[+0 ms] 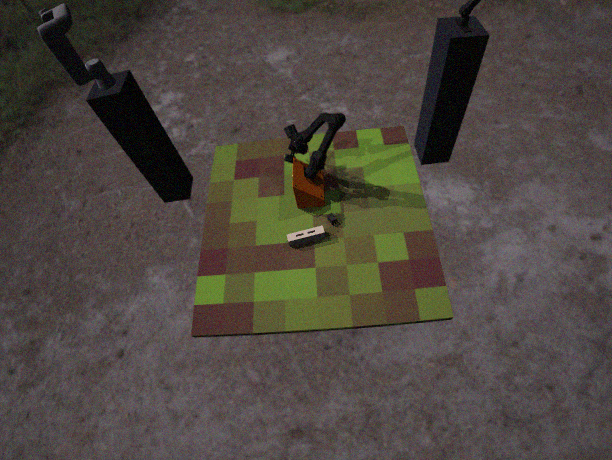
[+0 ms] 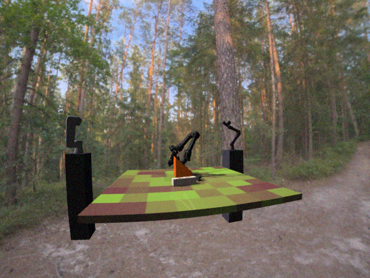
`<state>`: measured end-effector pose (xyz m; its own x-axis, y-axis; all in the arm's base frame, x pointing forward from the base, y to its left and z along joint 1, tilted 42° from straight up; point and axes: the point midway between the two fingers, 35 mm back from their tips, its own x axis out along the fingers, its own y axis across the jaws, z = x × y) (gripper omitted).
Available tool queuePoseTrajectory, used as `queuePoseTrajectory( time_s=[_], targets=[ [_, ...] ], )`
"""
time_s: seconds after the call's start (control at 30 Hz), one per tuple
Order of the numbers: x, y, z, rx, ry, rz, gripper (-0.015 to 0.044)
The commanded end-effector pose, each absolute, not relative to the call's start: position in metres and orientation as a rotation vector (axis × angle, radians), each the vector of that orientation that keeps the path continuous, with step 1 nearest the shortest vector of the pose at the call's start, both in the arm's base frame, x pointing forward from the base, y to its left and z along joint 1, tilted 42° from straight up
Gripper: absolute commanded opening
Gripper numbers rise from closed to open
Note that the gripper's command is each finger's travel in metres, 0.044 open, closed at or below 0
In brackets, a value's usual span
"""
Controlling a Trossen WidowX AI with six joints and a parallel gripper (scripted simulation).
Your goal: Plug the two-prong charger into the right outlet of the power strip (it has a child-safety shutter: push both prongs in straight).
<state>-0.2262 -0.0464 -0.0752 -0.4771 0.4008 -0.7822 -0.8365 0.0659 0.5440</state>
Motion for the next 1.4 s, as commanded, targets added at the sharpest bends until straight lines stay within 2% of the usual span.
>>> queuePoseTrajectory(
  time_s=[0.0, 0.03, 0.67, 1.37],
  targets=[
    [-0.226, -0.047, -0.075, -0.483, 1.361, 1.606, 0.0426],
    [-0.226, -0.049, -0.075, -0.496, 1.355, 1.614, 0.044],
    [-0.203, -0.117, -0.079, -0.959, 1.103, 1.93, 0.044],
    [-0.153, -0.181, -0.078, -1.452, 0.711, 2.255, 0.044]
  ],
)
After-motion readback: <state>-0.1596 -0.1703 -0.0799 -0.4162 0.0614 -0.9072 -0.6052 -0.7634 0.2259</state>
